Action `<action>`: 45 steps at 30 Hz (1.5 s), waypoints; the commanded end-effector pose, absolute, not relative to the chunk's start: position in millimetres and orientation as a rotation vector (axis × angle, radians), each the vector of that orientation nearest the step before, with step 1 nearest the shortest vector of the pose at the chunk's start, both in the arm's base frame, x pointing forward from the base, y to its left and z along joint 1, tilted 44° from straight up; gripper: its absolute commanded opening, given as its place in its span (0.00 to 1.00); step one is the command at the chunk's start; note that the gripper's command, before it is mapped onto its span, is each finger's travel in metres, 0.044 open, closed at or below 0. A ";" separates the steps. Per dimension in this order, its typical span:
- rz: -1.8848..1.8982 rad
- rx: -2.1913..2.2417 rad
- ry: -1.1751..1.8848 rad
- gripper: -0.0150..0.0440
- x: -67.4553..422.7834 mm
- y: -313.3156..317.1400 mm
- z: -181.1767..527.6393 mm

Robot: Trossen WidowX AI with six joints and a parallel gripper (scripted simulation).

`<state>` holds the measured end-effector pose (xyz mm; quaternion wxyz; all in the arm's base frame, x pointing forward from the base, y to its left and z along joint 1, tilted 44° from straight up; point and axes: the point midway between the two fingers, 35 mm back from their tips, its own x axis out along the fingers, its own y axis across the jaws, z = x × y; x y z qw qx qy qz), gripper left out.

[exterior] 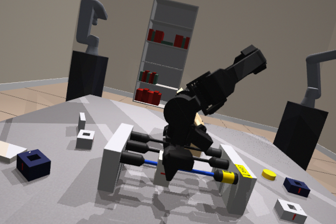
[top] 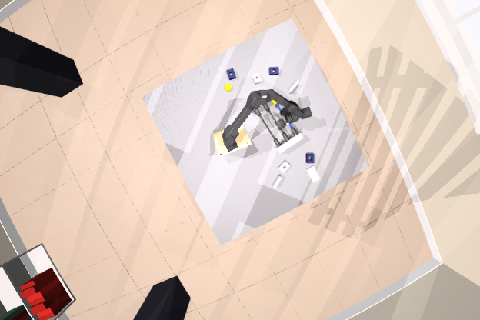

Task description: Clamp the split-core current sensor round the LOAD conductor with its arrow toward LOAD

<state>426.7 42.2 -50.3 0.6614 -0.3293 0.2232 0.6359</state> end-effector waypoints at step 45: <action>1.437 -0.746 0.503 0.70 426.6 42.2 -50.3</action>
